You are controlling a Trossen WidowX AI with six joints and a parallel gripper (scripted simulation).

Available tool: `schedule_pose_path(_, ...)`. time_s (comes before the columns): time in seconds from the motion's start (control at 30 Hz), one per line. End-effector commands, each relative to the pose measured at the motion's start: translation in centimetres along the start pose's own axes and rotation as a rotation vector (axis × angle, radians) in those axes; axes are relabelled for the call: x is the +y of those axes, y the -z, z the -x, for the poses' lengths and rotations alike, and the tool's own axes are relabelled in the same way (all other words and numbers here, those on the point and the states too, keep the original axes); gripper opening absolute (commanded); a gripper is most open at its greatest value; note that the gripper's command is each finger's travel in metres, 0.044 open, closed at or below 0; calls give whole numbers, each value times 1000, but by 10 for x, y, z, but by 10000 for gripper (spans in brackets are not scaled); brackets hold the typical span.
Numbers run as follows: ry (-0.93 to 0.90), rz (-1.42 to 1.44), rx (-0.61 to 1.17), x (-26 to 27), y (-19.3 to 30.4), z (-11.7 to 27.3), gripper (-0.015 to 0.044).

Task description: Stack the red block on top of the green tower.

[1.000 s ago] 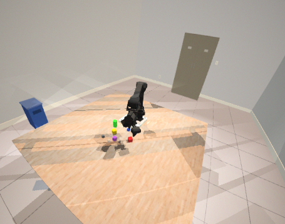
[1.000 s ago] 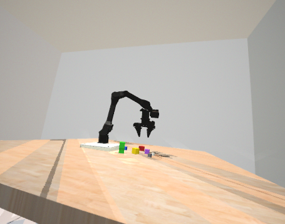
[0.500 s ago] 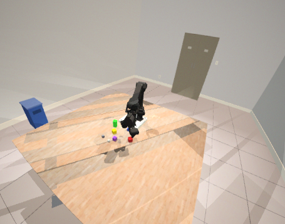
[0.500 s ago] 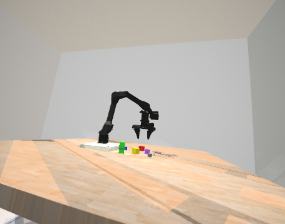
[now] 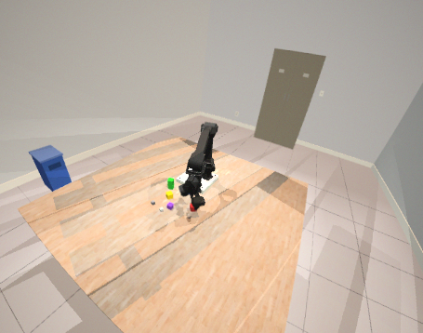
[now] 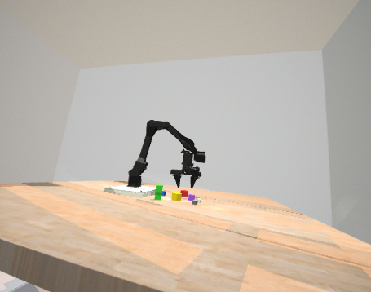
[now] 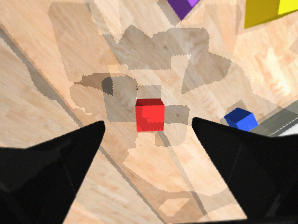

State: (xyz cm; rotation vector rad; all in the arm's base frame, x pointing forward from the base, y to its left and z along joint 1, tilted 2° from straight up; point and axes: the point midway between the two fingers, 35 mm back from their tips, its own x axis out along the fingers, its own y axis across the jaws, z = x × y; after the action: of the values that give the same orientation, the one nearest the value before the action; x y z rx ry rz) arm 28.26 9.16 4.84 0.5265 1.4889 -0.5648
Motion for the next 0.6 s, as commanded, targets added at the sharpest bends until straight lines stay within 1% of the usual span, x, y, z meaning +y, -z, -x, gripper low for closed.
schedule_pose_path(0.0,4,2,6,-1,1,-8,440)
schedule_pose_path(0.57,4,2,6,-2,2,-35,440)
